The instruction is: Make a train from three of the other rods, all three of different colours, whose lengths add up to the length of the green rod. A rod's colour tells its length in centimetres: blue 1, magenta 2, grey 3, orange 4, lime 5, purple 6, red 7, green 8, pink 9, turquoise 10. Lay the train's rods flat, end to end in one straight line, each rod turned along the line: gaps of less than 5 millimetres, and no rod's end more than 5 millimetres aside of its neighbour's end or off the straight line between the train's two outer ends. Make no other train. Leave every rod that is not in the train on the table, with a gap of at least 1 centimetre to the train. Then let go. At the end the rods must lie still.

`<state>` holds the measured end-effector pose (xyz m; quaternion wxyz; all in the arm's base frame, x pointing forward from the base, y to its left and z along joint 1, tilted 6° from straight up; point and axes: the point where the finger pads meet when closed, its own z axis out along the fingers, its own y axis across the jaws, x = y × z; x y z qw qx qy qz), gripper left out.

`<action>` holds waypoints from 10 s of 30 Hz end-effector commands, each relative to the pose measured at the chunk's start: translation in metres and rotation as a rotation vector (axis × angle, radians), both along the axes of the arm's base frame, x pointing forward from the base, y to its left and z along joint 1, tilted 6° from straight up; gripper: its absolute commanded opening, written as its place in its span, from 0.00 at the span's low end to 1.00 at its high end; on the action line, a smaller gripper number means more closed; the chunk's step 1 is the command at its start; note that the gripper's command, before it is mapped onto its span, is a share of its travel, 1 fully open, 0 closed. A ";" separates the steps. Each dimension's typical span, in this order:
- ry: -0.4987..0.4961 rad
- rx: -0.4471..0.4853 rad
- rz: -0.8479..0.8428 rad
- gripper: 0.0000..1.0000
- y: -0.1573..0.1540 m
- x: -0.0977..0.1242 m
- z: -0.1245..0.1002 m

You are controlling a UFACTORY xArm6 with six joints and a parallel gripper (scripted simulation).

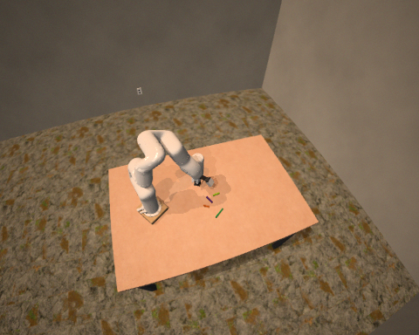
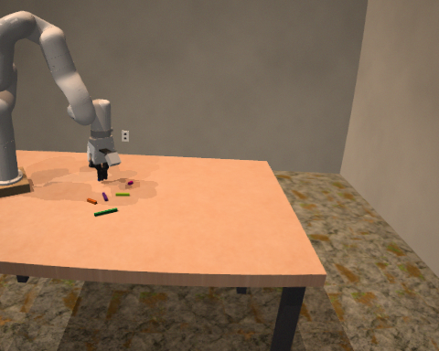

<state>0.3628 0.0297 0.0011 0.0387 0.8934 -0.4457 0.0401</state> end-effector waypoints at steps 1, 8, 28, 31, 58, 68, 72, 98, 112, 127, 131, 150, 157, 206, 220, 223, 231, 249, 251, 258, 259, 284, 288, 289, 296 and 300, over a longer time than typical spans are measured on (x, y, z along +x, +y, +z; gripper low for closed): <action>-0.004 -0.001 0.000 0.04 0.000 0.002 -0.001; -0.004 -0.001 0.000 0.04 0.000 0.002 -0.001; -0.004 -0.001 0.000 0.04 0.000 0.002 -0.001; -0.004 -0.001 0.000 0.04 0.000 0.002 -0.001; -0.004 -0.001 0.001 0.04 0.001 0.002 -0.001; -0.004 -0.001 0.001 0.04 0.001 0.002 -0.001; -0.004 -0.001 0.001 0.04 0.001 0.002 -0.001; -0.004 -0.001 0.001 0.04 -0.001 0.002 -0.013; -0.004 -0.001 0.001 0.04 -0.001 0.002 -0.013; -0.004 -0.001 0.001 0.04 -0.001 0.002 -0.013; -0.004 -0.001 0.001 0.04 -0.001 0.002 -0.013; -0.004 -0.001 0.001 0.24 -0.001 0.002 -0.013; -0.004 -0.001 0.001 0.24 -0.001 0.002 -0.012; -0.004 -0.001 0.001 1.00 0.009 -0.002 0.077; 0.016 -0.007 0.190 1.00 -0.016 0.019 0.076; 0.025 -0.010 0.266 1.00 -0.027 0.026 0.076; 0.046 -0.018 0.467 1.00 -0.059 0.045 0.074; 0.084 -0.034 0.824 1.00 -0.121 0.070 0.069; 0.084 -0.034 0.825 1.00 -0.121 0.070 0.069; 0.084 -0.034 0.825 0.24 -0.121 0.070 0.069; 0.084 -0.034 0.825 0.24 -0.121 0.070 0.069; 0.084 -0.034 0.825 0.24 -0.121 0.070 0.069; 0.084 -0.034 0.825 0.24 -0.121 0.070 0.069; 0.084 -0.034 0.825 0.24 -0.121 0.070 0.069; 0.084 -0.034 0.825 0.24 -0.121 0.071 0.067; 0.084 -0.033 0.826 0.24 -0.122 0.071 0.065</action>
